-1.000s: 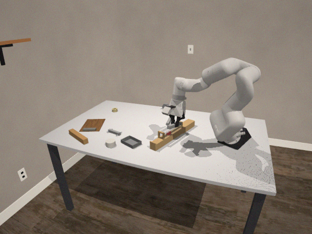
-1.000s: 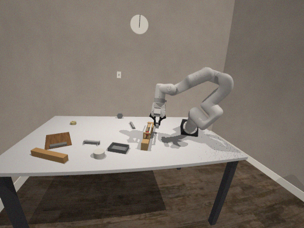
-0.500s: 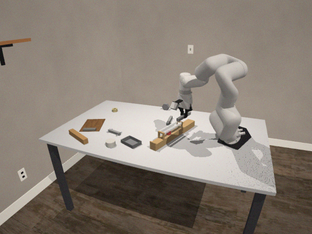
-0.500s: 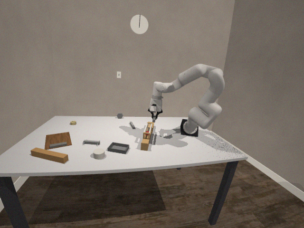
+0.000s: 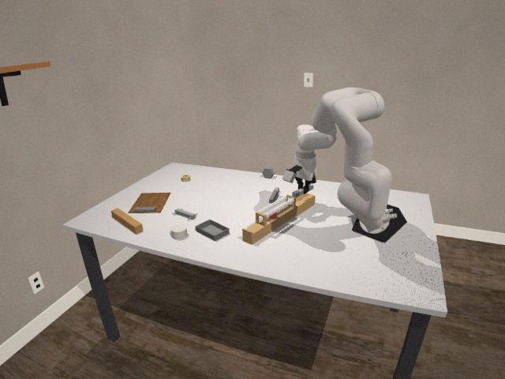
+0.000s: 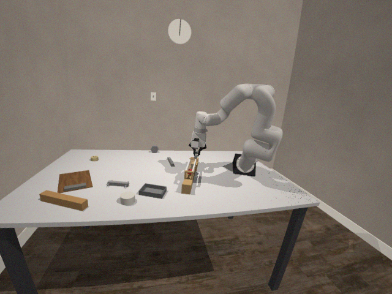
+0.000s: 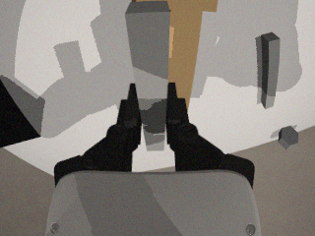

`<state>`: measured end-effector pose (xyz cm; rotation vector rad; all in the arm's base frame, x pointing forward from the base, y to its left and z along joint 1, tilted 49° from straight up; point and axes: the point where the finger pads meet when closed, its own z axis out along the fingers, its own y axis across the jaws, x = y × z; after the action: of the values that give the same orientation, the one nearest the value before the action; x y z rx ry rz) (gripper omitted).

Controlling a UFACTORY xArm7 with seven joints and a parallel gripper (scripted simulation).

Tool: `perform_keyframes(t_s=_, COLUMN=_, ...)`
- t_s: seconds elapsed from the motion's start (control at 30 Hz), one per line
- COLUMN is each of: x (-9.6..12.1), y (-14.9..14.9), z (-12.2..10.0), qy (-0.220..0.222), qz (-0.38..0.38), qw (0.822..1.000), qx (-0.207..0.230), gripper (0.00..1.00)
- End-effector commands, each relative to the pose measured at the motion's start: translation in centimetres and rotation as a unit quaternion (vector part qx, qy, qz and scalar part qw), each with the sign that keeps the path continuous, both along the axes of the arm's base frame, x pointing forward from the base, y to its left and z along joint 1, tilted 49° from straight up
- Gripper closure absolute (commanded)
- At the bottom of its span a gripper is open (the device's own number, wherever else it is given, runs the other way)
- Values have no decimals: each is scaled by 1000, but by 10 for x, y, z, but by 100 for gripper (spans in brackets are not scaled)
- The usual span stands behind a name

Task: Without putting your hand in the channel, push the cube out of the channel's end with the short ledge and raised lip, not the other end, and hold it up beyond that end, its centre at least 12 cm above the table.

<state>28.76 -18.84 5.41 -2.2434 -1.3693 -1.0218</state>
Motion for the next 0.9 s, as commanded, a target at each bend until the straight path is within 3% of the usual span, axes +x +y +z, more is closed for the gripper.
perform_keyframes(t_s=0.0, x=19, y=-5, z=-23, qy=-3, qz=20, qw=999, qx=32, gripper=100)
perform_keyframes(t_s=0.43, x=27, y=9, z=-37, qy=-3, qz=20, qw=999, qx=32, gripper=100)
perform_keyframes(t_s=0.87, x=27, y=10, z=-38, qy=-3, qz=20, qw=999, qx=32, gripper=100)
